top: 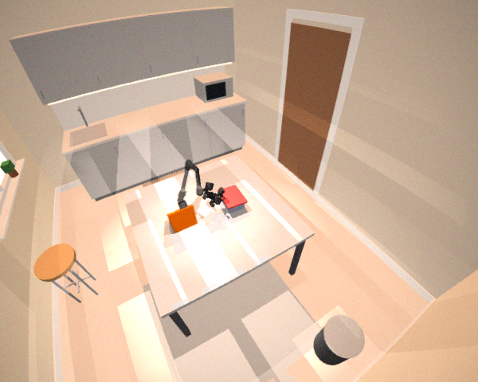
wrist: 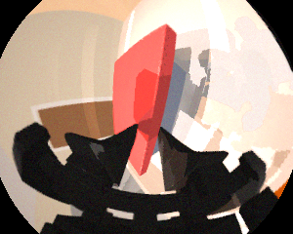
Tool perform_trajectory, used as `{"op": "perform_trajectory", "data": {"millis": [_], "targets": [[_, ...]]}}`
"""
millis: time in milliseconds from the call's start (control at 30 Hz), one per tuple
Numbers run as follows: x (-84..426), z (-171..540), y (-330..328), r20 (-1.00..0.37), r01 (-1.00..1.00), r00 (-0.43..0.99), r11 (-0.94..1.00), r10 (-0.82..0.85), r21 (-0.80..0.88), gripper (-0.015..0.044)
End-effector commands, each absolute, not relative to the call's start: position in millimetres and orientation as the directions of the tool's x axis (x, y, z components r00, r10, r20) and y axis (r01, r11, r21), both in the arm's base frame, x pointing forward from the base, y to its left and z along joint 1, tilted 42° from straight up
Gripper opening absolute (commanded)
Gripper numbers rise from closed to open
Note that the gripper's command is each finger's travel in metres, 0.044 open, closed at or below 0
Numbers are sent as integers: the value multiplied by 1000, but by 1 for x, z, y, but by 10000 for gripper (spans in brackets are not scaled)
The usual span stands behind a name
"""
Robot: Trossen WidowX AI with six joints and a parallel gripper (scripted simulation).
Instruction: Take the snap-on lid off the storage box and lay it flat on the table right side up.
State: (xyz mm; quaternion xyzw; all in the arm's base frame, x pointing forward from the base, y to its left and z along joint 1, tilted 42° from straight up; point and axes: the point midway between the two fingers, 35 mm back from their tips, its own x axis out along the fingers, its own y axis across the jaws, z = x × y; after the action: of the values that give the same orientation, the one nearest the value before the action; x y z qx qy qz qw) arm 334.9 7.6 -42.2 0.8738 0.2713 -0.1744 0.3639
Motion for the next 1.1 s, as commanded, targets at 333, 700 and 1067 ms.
{"op": "perform_trajectory", "data": {"millis": [333, 700, 1067], "targets": [[334, -37, 2, -496, 592, 799, -589, 339, 550, 0], [333, -35, 1, -496, 592, 799, -589, 339, 550, 0], [333, -34, -1, -496, 592, 799, -589, 339, 550, 0]]}}
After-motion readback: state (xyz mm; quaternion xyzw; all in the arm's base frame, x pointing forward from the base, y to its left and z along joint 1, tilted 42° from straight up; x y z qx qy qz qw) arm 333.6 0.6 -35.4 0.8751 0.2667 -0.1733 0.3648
